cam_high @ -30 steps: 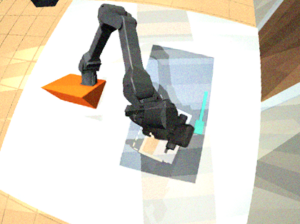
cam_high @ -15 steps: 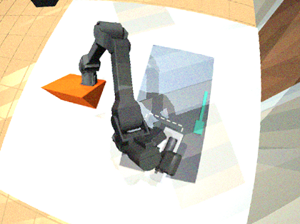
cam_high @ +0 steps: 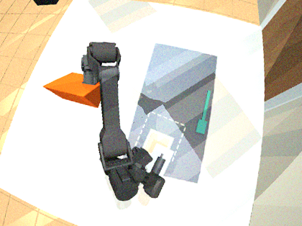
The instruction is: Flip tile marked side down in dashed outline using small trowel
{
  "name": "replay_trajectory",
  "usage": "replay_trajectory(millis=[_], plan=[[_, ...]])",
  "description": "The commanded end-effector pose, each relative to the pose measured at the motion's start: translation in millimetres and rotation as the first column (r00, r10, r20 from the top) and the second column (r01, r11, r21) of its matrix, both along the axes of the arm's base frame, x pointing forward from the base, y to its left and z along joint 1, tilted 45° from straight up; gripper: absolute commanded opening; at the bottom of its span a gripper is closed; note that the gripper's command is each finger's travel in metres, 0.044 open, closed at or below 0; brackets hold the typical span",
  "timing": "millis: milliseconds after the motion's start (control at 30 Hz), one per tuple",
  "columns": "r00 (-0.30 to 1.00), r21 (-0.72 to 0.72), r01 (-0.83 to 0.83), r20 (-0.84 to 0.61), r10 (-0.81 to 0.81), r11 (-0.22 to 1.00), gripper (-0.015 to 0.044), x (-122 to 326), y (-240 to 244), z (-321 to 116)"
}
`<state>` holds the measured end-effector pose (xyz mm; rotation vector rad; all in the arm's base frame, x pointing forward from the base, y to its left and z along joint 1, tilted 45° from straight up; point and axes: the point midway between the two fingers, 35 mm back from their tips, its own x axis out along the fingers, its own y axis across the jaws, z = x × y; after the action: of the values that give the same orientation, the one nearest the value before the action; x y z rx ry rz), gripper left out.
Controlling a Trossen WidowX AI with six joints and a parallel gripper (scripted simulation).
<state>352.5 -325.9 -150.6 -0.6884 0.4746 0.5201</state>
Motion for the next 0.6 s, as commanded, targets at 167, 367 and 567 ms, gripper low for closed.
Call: replay_trajectory(millis=[167,367,567], plan=[[0.999,-0.012,0.001,0.036,0.000,1.000,0.0000,-24,-19,-39],[0.999,-0.016,0.003,0.054,-0.002,1.000,0.0000,-41,-25,-65],[0.998,-0.016,0.003,0.056,-0.002,1.000,0.0000,-43,-25,-68]])
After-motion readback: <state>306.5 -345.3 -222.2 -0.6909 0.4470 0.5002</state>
